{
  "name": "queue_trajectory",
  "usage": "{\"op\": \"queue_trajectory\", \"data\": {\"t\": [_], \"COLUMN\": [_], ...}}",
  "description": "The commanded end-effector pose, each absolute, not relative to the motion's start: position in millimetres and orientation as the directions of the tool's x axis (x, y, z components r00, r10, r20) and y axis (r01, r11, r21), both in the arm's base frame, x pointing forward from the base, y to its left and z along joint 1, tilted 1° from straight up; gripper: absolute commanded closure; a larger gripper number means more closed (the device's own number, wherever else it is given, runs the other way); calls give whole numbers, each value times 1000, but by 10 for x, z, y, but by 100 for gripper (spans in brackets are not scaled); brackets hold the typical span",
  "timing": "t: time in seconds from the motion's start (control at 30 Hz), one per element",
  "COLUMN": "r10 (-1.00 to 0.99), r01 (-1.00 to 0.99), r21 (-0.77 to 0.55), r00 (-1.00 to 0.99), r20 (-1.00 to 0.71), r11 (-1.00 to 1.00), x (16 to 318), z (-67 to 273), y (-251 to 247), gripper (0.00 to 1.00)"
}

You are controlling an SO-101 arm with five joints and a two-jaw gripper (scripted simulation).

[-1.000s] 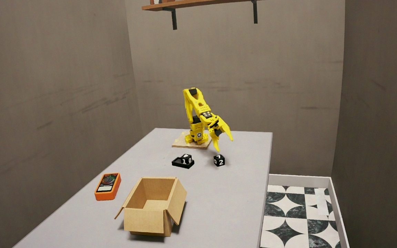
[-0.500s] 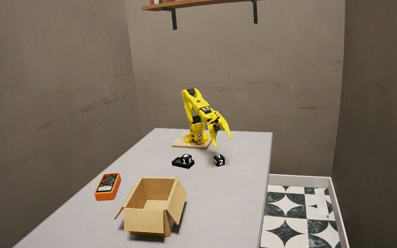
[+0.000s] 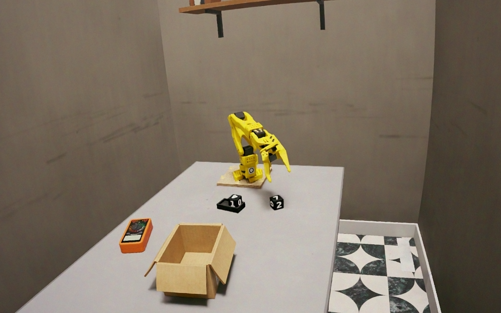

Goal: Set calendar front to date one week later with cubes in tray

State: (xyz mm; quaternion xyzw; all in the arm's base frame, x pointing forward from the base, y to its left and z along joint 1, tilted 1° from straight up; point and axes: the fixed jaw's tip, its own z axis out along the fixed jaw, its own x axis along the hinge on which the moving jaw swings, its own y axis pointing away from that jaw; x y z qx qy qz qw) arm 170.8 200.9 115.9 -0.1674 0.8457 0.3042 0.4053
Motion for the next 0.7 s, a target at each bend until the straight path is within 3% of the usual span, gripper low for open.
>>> {"op": "queue_trajectory", "data": {"t": [0.0, 0.67], "r10": [-219, -374], "r01": [-563, -560], "r21": [282, 192], "r00": [-661, -733], "r20": [-718, -568], "r11": [777, 806], "x": [1646, 1582], "z": [1210, 929], "y": [1974, 1897], "gripper": [65, 65]}}
